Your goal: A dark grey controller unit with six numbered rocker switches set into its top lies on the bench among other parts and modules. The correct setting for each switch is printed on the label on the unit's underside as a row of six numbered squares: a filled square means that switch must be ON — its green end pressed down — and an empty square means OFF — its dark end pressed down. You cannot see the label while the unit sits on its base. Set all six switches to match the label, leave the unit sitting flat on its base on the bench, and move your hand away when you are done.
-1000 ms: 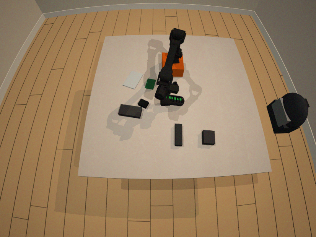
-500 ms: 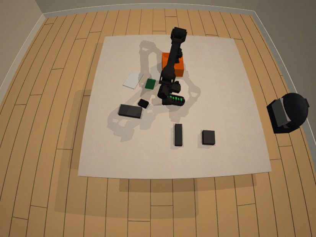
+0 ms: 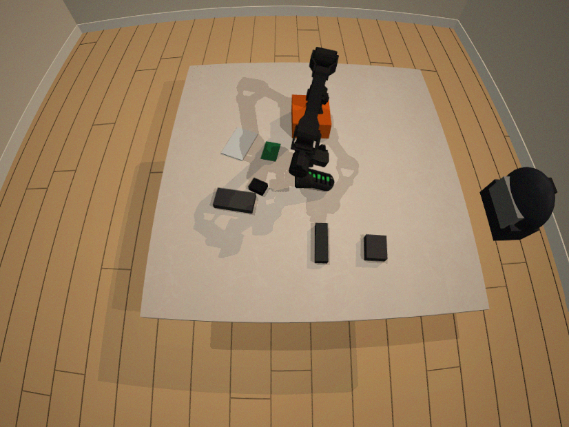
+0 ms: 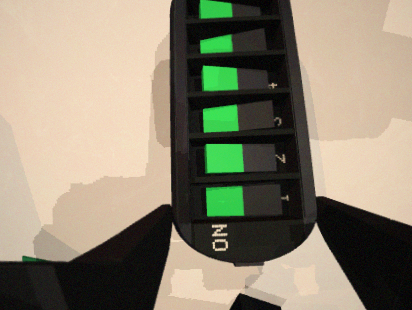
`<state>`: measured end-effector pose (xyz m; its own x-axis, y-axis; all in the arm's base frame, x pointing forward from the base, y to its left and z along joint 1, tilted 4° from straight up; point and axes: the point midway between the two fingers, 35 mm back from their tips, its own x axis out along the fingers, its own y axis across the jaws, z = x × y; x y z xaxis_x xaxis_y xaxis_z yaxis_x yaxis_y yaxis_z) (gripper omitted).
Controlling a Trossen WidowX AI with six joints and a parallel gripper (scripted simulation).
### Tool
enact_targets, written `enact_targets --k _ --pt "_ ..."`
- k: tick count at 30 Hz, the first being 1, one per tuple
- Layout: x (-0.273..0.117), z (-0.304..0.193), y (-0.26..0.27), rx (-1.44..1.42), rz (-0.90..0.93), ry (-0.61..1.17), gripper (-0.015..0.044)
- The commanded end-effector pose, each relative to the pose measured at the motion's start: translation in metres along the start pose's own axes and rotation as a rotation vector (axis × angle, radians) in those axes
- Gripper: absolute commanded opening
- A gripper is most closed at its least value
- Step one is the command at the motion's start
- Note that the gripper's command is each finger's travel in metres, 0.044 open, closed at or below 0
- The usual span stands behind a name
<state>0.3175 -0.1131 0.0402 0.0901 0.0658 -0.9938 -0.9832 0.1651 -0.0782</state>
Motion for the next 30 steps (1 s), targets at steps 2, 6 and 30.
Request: enact_targets --k 2,6,30 --pt "-0.006 0.005 -0.001 0.000 -0.009 0.007 0.0336" --pt "-0.008 0.007 -0.001 0.000 -0.009 0.014 0.0336" --pt "-0.016 0.020 0.001 0.000 -0.009 0.053 0.0336"
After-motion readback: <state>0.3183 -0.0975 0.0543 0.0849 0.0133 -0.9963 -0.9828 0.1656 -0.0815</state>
